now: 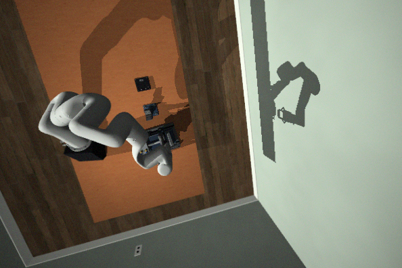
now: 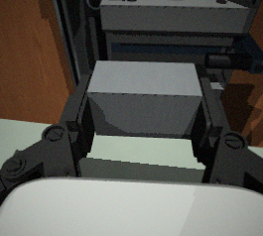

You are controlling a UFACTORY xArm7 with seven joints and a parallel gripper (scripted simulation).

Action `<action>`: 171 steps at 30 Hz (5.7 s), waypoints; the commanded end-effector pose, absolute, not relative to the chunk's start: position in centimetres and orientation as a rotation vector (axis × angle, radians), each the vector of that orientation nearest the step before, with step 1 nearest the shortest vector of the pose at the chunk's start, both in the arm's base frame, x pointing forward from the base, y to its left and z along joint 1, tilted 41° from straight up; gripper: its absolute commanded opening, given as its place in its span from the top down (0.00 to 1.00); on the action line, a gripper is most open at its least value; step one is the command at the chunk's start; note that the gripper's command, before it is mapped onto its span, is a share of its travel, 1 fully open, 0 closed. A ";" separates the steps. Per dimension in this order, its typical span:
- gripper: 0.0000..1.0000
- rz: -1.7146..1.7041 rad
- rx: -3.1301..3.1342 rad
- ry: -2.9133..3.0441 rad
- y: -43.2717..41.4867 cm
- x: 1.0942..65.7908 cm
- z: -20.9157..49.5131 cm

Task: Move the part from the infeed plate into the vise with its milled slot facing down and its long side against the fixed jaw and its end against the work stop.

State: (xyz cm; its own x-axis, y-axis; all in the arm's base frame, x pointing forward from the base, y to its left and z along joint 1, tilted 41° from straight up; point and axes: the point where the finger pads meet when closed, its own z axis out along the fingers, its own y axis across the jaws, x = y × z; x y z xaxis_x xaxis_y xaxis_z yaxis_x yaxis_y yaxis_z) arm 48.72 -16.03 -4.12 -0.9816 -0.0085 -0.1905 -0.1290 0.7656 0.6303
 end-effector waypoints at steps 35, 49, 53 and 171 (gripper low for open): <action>1.00 1.007 -0.102 2.784 -15.9 48.9 -4.5; 1.00 1.007 -0.102 2.784 -15.3 49.0 -5.2; 1.00 1.007 -0.102 2.784 -15.1 49.1 -5.4; 1.00 1.007 -0.102 2.784 -13.6 49.4 -7.2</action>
State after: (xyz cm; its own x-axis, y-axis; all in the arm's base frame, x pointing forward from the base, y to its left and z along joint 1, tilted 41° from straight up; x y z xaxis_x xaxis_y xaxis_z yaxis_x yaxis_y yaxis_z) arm 49.36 -13.34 -7.30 -0.9821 -0.0058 -0.1883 -0.1255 0.7656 0.6309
